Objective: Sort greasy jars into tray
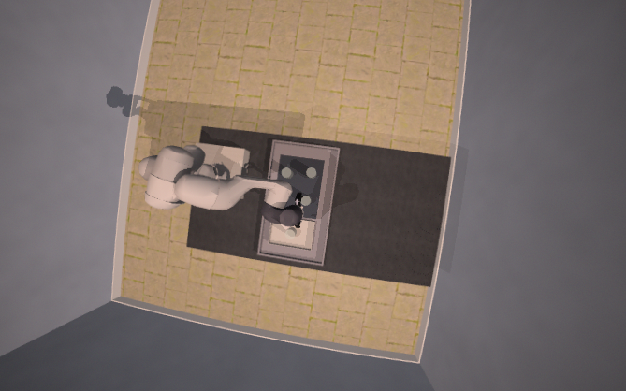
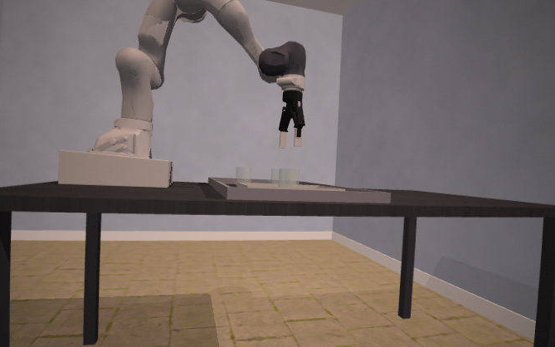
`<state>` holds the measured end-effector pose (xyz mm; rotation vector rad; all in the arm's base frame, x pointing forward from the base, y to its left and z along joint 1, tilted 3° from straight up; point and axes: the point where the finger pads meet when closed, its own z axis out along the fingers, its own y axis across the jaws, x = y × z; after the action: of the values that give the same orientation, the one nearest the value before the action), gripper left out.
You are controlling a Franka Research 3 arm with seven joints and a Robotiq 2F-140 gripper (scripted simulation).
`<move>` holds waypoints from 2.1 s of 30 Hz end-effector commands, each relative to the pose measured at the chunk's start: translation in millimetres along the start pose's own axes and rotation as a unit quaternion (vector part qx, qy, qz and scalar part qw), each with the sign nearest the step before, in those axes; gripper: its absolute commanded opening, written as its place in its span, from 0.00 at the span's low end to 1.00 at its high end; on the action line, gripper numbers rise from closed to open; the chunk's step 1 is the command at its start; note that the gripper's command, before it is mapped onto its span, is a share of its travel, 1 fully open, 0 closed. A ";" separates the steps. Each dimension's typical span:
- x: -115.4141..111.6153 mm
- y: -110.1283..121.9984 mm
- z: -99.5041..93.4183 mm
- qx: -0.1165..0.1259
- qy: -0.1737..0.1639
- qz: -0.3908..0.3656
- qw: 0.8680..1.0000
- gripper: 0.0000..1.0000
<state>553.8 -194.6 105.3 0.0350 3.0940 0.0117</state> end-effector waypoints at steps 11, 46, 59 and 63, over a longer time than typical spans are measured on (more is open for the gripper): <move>-21.8 48.9 23.8 0.006 -0.001 0.042 0.999 1.00; -21.9 48.0 88.9 0.006 -0.001 0.042 0.999 1.00; -21.9 47.7 110.9 0.006 -0.001 0.042 0.999 1.00; -21.9 47.7 116.9 0.006 -0.001 0.042 0.999 1.00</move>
<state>579.1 -145.0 -7.5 0.1583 3.0979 0.0020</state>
